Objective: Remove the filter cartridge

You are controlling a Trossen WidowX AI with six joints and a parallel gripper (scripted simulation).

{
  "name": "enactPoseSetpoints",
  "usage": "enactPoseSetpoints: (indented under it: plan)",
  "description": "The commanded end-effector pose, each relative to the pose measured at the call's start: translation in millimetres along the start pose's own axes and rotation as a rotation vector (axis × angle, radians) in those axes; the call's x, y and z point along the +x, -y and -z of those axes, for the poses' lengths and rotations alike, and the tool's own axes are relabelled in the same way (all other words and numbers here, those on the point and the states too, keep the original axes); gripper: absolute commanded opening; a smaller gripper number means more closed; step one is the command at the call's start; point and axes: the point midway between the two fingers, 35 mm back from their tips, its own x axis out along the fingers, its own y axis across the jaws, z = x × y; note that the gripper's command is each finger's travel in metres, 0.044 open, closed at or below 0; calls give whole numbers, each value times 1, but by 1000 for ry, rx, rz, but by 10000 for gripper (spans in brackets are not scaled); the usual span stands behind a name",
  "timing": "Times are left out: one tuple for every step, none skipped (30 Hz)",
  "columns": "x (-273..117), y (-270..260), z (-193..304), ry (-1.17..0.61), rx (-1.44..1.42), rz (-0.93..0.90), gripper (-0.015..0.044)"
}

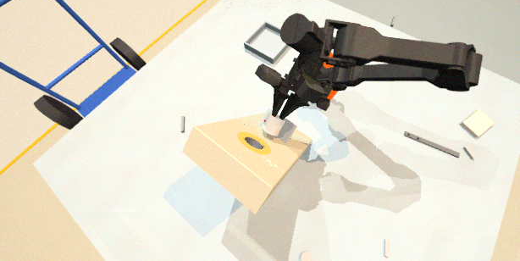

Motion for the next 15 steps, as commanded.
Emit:
enactPoseSetpoints:
  plan:
    - [0,1,-1,0,-1,1,91]
    - [0,1,-1,0,-1,1,91]
    - [0,1,-1,0,-1,1,91]
    - [0,1,-1,0,-1,1,91]
    - [0,1,-1,0,-1,1,91]
    - [0,1,-1,0,-1,1,91]
    - [0,1,-1,0,-1,1,91]
    - [0,1,-1,0,-1,1,91]
    - [0,1,-1,0,-1,1,91]
    - [0,1,-1,0,-1,1,91]
    - [0,0,0,1,-4,1,91]
    - [0,-3,2,5,-10,3,91]
    - [0,-4,3,6,-13,3,91]
    - [0,-2,1,6,-13,3,91]
    - [-1,2,-3,6,-13,3,91]
